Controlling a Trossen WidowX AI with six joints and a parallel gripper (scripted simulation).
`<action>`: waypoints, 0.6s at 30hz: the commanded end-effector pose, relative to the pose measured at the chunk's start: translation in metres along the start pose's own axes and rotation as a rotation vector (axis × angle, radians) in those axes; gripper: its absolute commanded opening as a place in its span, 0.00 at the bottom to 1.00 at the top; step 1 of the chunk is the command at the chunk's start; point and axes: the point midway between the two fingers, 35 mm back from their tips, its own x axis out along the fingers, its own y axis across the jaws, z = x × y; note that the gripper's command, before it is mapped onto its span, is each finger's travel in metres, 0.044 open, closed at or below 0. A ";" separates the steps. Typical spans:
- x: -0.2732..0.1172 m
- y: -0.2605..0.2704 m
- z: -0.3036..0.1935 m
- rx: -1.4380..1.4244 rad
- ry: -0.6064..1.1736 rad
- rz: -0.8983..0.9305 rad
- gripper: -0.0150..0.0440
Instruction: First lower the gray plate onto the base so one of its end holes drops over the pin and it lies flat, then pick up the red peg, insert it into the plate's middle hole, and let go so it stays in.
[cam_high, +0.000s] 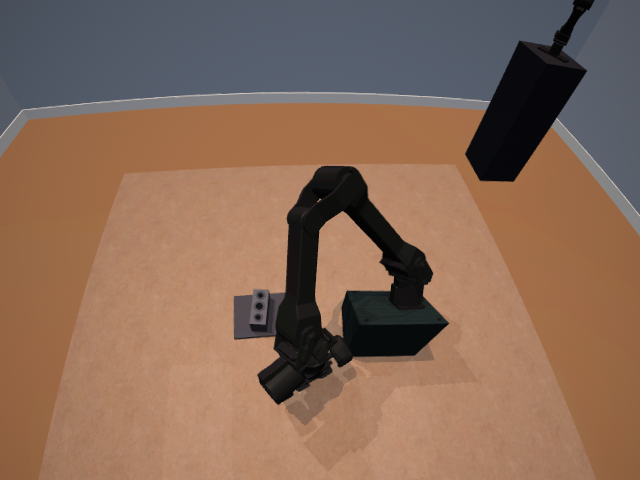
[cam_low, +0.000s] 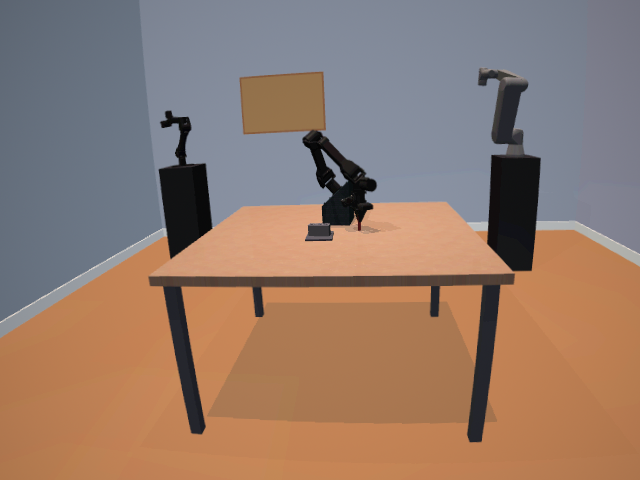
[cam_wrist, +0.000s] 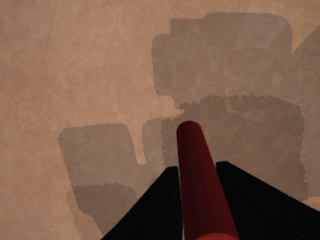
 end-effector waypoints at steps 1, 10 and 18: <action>0.001 0.000 0.001 -0.005 -0.005 0.000 0.25; -0.004 0.001 0.000 -0.005 -0.005 0.001 0.25; -0.027 0.004 0.000 -0.006 -0.002 0.003 0.25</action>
